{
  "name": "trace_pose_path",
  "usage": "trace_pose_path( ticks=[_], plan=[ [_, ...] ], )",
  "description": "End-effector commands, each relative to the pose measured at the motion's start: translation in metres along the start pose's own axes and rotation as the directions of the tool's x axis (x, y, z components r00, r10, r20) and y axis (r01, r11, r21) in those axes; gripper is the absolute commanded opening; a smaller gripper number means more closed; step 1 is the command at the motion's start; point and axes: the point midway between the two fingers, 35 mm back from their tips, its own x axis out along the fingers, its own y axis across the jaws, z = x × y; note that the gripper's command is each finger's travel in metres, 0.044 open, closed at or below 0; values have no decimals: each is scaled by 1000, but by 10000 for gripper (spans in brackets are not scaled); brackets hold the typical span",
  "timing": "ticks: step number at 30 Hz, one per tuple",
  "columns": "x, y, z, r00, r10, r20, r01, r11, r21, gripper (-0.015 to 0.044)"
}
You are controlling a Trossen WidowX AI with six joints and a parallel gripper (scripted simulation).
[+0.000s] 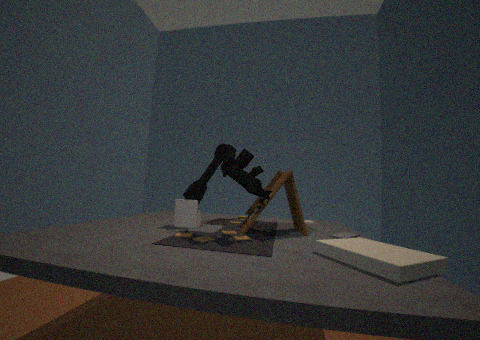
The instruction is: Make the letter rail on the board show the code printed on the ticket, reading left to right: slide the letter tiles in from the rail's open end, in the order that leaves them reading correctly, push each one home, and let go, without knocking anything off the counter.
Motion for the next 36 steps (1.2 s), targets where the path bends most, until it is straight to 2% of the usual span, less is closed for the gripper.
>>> trace_pose_path(
  ticks=[1, 36],
  plan=[
    [0, 2, -2, 1000, -4, -2, 5, 1000, 7, 0],
    [0, 20, -2, 1000, -4, -2, 4, 1000, 8, 0]
  ],
)
